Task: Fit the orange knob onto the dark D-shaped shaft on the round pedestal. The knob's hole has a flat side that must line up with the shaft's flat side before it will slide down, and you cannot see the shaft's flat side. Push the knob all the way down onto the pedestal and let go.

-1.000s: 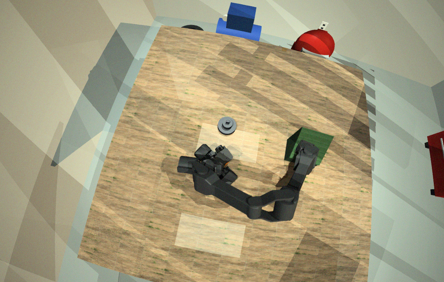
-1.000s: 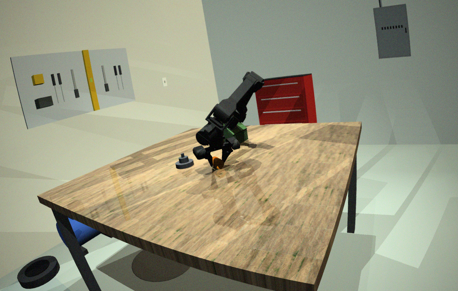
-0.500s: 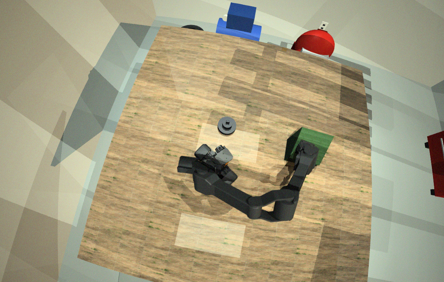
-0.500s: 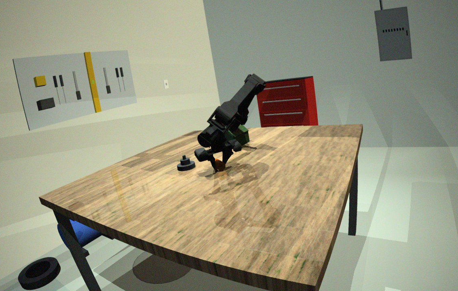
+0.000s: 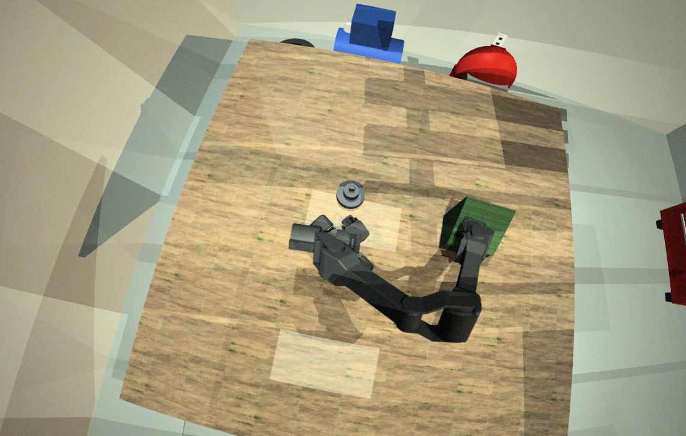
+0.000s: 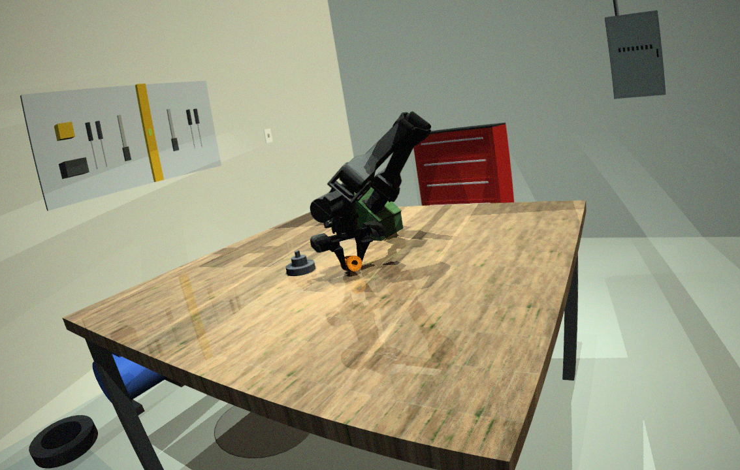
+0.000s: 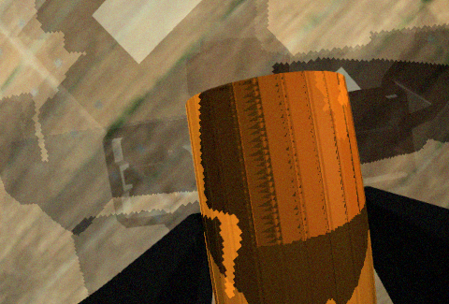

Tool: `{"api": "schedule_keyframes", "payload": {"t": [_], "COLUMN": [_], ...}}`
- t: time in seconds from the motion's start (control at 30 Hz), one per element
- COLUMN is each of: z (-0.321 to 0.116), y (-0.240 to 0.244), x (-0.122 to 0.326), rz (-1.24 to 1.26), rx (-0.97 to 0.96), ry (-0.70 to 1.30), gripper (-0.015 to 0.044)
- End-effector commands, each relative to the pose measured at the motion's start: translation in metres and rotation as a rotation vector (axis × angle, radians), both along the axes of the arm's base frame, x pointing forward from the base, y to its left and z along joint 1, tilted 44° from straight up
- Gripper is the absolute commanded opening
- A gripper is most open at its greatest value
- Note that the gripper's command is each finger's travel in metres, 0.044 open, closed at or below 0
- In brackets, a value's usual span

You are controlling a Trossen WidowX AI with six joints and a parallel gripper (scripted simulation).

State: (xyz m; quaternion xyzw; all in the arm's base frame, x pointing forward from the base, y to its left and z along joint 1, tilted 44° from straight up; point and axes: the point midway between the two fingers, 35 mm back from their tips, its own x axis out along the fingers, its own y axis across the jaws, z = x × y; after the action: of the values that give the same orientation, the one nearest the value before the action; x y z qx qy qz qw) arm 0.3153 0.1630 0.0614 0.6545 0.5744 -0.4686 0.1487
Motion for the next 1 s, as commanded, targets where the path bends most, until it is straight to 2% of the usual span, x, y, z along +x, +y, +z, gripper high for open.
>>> {"api": "schedule_keyframes", "payload": {"t": [0.0, 0.97], "z": [0.0, -0.015], "y": [-0.003, -0.029], "x": [-0.002, -0.015], "rz": [-0.014, -0.191], "rx": [0.057, 0.502], "ry": [-0.02, -0.166], "gripper": [0.0179, 0.0179]}}
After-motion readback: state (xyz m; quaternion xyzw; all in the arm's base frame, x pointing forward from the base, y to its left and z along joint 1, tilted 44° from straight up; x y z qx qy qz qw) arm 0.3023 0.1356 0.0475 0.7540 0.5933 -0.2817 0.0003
